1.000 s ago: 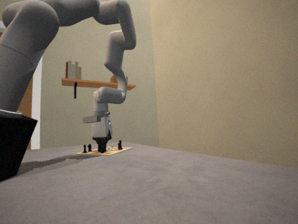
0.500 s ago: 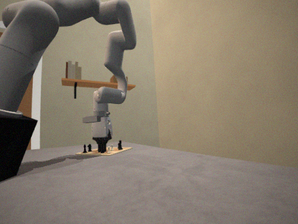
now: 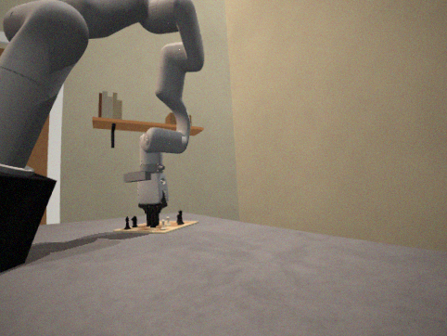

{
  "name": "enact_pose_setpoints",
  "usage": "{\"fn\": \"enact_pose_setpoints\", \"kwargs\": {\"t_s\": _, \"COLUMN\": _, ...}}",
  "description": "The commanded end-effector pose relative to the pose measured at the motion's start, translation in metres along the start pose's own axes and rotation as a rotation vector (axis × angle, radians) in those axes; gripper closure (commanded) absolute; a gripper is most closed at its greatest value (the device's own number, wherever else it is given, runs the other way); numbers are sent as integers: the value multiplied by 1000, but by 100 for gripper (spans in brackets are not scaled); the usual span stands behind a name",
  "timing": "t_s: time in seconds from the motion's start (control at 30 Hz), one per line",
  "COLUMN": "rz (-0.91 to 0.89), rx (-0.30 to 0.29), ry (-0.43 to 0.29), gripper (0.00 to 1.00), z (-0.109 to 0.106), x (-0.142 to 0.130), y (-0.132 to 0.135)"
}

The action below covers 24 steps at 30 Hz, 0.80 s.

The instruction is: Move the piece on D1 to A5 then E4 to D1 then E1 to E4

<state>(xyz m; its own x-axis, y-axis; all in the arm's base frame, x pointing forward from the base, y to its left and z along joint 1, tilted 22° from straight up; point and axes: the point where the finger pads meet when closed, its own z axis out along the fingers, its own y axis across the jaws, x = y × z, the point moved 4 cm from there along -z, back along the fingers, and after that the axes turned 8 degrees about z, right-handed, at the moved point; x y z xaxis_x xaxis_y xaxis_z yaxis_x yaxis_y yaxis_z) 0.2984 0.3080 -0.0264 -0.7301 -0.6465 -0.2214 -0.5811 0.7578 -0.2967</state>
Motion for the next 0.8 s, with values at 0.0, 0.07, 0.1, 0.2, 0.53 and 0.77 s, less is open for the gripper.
{"fn": "enact_pose_setpoints", "kwargs": {"t_s": 0.0, "rz": -1, "rx": -5, "ry": -7, "gripper": 100, "z": -23, "x": -3, "y": 2}}
{"fn": "enact_pose_setpoints", "kwargs": {"t_s": 0.07, "rz": -1, "rx": -5, "ry": -7, "gripper": 100, "z": -39, "x": -3, "y": 2}}
{"fn": "enact_pose_setpoints", "kwargs": {"t_s": 0.1, "rz": -1, "rx": -5, "ry": -7, "gripper": 100, "z": -46, "x": -3, "y": 2}}
{"fn": "enact_pose_setpoints", "kwargs": {"t_s": 0.2, "rz": -1, "rx": -5, "ry": -7, "gripper": 100, "z": -68, "x": -3, "y": 2}}
{"fn": "enact_pose_setpoints", "kwargs": {"t_s": 0.53, "rz": -1, "rx": -5, "ry": -7, "gripper": 100, "z": -93, "x": -3, "y": 1}}
{"fn": "enact_pose_setpoints", "kwargs": {"t_s": 0.77, "rz": -1, "rx": -5, "ry": -7, "gripper": 100, "z": -93, "x": -2, "y": 1}}
